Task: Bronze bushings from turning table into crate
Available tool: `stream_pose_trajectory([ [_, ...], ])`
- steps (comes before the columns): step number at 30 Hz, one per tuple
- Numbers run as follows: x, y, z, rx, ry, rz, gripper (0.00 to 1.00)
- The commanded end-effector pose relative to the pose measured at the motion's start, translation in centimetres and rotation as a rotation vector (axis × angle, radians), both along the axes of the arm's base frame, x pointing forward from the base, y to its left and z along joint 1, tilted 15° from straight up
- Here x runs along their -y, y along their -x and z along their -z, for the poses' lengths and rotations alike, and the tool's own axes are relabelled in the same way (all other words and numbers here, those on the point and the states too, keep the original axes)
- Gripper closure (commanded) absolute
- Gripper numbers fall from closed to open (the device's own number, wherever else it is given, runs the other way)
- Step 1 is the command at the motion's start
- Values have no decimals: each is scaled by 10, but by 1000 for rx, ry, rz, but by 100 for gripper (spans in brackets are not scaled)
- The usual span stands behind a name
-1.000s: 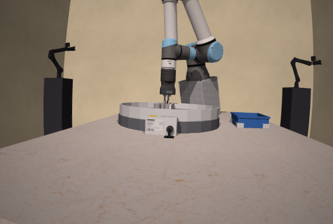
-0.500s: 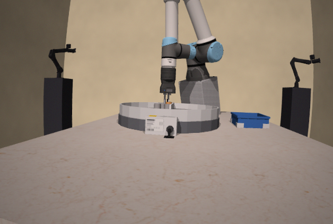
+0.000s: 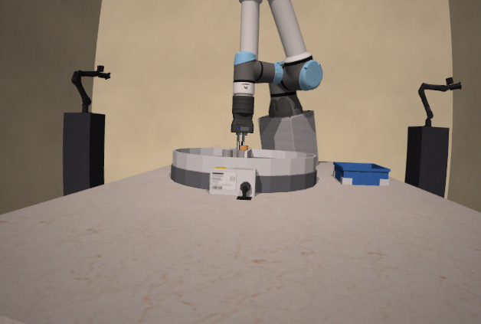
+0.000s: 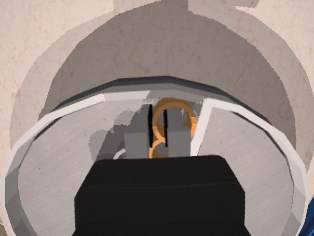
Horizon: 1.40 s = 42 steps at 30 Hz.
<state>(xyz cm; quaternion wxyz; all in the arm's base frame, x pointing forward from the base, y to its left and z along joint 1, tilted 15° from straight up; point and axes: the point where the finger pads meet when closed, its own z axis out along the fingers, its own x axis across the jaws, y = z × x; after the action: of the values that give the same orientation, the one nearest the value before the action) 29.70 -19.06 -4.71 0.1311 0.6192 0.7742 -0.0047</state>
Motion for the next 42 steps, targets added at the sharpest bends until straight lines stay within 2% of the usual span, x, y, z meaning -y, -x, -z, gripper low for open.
stream_pose_trajectory([
  [1, 0, 0, -1, 1, 0, 0, 100],
  [42, -3, 3, -18, 1, 1, 0, 100],
])
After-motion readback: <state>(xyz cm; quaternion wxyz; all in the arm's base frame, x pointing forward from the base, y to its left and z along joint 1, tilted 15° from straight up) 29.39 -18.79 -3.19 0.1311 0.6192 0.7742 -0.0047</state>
